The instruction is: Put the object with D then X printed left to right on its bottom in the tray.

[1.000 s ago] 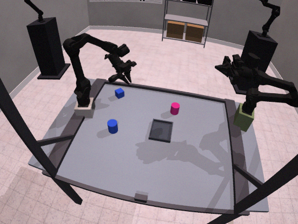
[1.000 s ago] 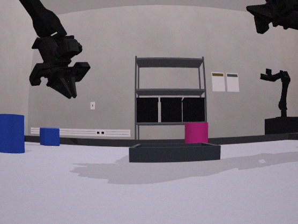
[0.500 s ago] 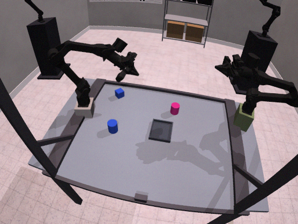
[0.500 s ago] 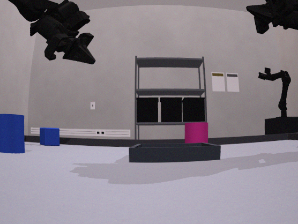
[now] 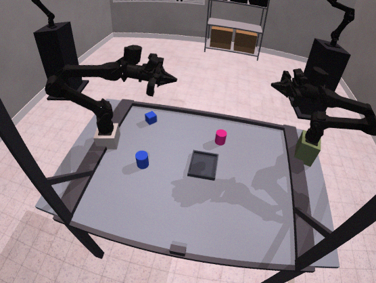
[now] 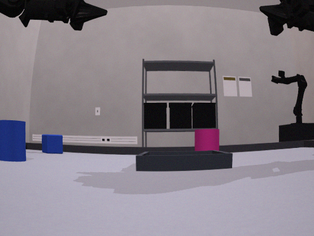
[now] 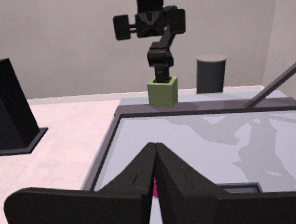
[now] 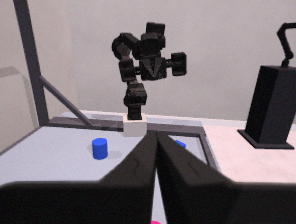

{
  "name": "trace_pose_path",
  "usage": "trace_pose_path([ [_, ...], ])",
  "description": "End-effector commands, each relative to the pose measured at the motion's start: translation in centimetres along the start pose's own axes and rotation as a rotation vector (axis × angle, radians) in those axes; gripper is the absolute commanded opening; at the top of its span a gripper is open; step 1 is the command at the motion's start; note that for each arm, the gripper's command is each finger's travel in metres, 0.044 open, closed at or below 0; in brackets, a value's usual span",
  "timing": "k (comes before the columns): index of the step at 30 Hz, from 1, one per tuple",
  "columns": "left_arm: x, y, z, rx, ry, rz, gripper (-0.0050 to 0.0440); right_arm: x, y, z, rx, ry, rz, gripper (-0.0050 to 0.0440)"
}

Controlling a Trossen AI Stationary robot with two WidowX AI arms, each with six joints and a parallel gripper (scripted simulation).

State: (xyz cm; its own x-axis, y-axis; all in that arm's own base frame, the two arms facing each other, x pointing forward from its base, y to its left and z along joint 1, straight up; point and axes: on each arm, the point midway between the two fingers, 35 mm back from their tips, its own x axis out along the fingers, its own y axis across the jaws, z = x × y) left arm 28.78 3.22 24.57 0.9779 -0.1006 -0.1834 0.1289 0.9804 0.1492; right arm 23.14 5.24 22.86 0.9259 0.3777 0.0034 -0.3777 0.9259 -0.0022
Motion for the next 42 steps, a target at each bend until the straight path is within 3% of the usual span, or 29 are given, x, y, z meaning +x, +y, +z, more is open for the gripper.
trace_pose_path([
  [1, -1.4, -1.5, 2.8, -0.135, -0.169, 0.024, -0.0027, -0.1, 0.0, 0.4, -0.002, -0.008, 0.001, -0.005],
  [9, -1.6, -1.7, 3.2, -0.155, -0.195, 0.018, -0.005, -0.1, 0.0, 0.4, -0.002, -0.008, 0.001, -0.005],
  [10, -1.5, -1.8, 3.1, -0.167, -0.185, 0.014, 0.0024, -0.1, 0.0, 0.4, -0.002, -0.008, 0.001, -0.005],
  [12, -0.6, -2.4, 2.9, -0.258, -0.132, -0.019, 0.0072, -0.1, 0.0, 0.4, -0.002, -0.008, 0.001, -0.005],
  [17, 2.2, -6.6, -1.4, -0.538, 0.133, -0.098, 0.0192, -0.1, 0.0, 0.4, -0.002, -0.008, 0.001, -0.005],
  [24, 3.0, -10.6, -5.3, -0.847, 0.462, -0.091, 0.036, -0.1, 0.0, 0.4, -0.002, -0.008, 0.001, -0.005],
  [26, 3.0, -10.6, -5.3, -0.847, 0.462, -0.091, 0.036, -0.1, 0.0, 0.4, -0.002, -0.008, 0.001, -0.005],
  [28, 2.8, -12.5, -7.2, -0.965, 0.613, -0.045, 0.04, -0.1, 0.0, 0.4, -0.002, -0.008, 0.001, -0.005],
  [33, 1.9, -15.4, -10.3, -1.094, 0.843, 0.078, 0.04, -0.1, 0.0, 0.4, -0.002, -0.008, 0.001, -0.005],
  [41, -1.1, -18.9, -14.4, -1.201, 1.126, 0.392, 0.04, -0.1, 0.0, 0.4, -0.002, -0.008, 0.001, -0.005],
  [42, -1.1, -18.9, -14.4, -1.201, 1.126, 0.392, 0.04, -0.1, 0.0, 0.4, -0.002, -0.008, 0.001, -0.005],
])
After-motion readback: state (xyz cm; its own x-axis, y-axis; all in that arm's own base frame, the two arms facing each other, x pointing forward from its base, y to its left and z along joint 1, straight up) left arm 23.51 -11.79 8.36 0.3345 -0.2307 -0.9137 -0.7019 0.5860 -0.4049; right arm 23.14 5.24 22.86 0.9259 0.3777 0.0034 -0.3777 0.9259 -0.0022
